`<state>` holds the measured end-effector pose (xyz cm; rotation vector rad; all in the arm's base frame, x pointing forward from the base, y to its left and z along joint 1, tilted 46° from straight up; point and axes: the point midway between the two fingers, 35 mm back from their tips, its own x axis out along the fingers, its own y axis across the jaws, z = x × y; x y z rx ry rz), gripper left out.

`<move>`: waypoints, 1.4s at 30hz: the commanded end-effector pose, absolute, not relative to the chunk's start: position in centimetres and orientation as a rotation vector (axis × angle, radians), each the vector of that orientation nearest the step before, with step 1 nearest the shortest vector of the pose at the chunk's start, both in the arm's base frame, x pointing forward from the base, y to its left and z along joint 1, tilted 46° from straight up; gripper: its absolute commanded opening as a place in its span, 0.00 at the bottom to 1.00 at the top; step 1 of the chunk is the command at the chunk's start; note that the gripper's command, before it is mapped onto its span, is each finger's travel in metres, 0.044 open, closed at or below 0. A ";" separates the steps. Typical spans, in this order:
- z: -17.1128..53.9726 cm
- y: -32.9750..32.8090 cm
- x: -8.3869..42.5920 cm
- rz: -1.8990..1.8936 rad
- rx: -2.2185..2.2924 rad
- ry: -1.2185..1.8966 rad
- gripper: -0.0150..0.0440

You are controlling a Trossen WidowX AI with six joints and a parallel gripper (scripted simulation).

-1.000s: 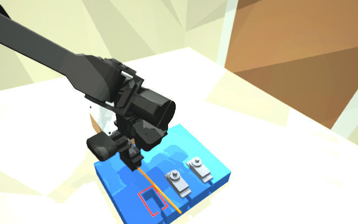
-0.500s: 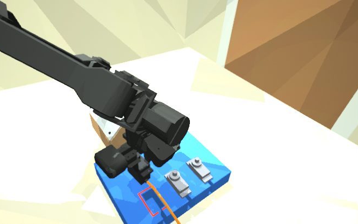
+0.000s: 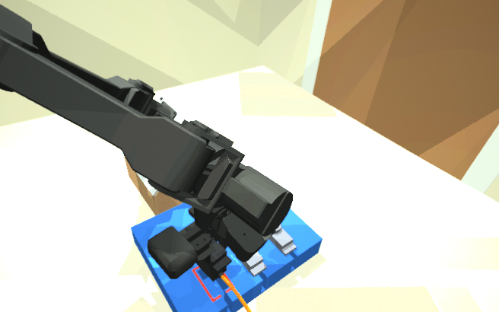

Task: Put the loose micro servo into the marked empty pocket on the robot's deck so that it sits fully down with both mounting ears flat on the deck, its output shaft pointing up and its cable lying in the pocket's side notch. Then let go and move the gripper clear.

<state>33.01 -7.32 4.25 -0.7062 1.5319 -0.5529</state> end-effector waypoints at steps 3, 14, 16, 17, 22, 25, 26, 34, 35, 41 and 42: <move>4.7 -7.2 34.1 -0.576 -0.687 1.507 0.25; 4.7 -7.2 34.1 -0.651 -0.605 1.466 0.25; 4.7 -7.2 34.1 -0.651 -0.605 1.466 0.25; 4.6 -7.2 34.1 -0.651 -0.605 1.466 0.25; 4.3 -7.5 34.1 -0.651 -0.605 1.465 0.25; 4.0 -7.9 34.1 -0.651 -0.605 1.465 0.25; 3.9 -8.0 34.1 -0.651 -0.605 1.465 0.25; 3.3 -8.6 34.1 -0.652 -0.605 1.465 0.25; 3.3 -8.6 34.1 -0.652 -0.605 1.465 0.25; 3.3 -8.6 34.1 -0.652 -0.605 1.465 0.25; 3.3 -8.6 34.1 -0.652 -0.605 1.465 0.25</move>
